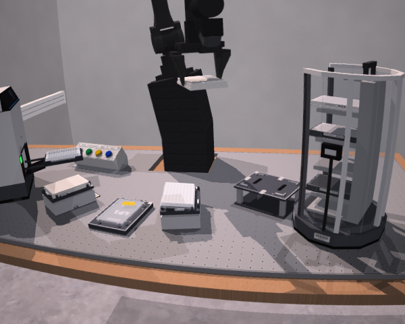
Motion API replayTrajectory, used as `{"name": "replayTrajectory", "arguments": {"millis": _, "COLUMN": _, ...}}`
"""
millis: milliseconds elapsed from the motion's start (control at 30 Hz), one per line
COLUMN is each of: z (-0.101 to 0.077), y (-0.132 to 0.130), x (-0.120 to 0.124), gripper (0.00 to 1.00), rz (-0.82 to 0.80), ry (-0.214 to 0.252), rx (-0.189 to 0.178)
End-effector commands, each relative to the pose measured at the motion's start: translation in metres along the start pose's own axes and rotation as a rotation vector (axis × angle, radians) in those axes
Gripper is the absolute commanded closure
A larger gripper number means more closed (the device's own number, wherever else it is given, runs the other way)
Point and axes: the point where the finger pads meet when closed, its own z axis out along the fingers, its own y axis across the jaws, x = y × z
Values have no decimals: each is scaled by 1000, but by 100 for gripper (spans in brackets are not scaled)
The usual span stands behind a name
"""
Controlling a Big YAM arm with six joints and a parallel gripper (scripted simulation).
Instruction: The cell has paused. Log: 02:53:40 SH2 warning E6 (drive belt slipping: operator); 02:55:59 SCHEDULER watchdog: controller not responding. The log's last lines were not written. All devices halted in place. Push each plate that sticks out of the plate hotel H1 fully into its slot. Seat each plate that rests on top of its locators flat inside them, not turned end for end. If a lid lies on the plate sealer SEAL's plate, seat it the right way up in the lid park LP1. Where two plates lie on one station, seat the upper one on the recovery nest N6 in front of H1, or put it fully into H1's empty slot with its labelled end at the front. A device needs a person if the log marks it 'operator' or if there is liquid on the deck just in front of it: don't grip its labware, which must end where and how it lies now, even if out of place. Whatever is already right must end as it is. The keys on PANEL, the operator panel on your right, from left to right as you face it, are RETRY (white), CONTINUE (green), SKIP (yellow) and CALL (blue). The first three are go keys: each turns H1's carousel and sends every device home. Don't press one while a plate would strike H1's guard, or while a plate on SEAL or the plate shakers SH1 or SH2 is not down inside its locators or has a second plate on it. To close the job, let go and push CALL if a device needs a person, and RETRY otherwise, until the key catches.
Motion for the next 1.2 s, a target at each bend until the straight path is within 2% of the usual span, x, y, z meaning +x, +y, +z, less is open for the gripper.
{"name": "replayTrajectory", "arguments": {"millis": 0, "z": -11, "y": 18, "x": -24, "gripper": 16, "rz": 9, "ry": -34, "rx": -2}}
{"name": "replayTrajectory", "arguments": {"millis": 200, "z": -11, "y": 38, "x": -26, "gripper": 16, "rz": 8, "ry": -31, "rx": -2}}
{"name": "replayTrajectory", "arguments": {"millis": 233, "z": -11, "y": 42, "x": -26, "gripper": 16, "rz": -33, "ry": -33, "rx": -2}}
{"name": "replayTrajectory", "arguments": {"millis": 300, "z": -11, "y": 42, "x": -26, "gripper": 16, "rz": -33, "ry": -33, "rx": -2}}
{"name": "replayTrajectory", "arguments": {"millis": 433, "z": 2, "y": 55, "x": -3, "gripper": 16, "rz": -185, "ry": 2, "rx": -1}}
{"name": "replayTrajectory", "arguments": {"millis": 567, "z": -1, "y": 69, "x": -9, "gripper": 16, "rz": -316, "ry": -15, "rx": -1}}
{"name": "replayTrajectory", "arguments": {"millis": 633, "z": 2, "y": 76, "x": -2, "gripper": 16, "rz": -380, "ry": -6, "rx": -1}}
{"name": "replayTrajectory", "arguments": {"millis": 900, "z": 4, "y": 95, "x": 3, "gripper": 16, "rz": -363, "ry": 2, "rx": 1}}
{"name": "replayTrajectory", "arguments": {"millis": 1167, "z": 0, "y": 122, "x": 2, "gripper": 16, "rz": -356, "ry": -14, "rx": -2}}
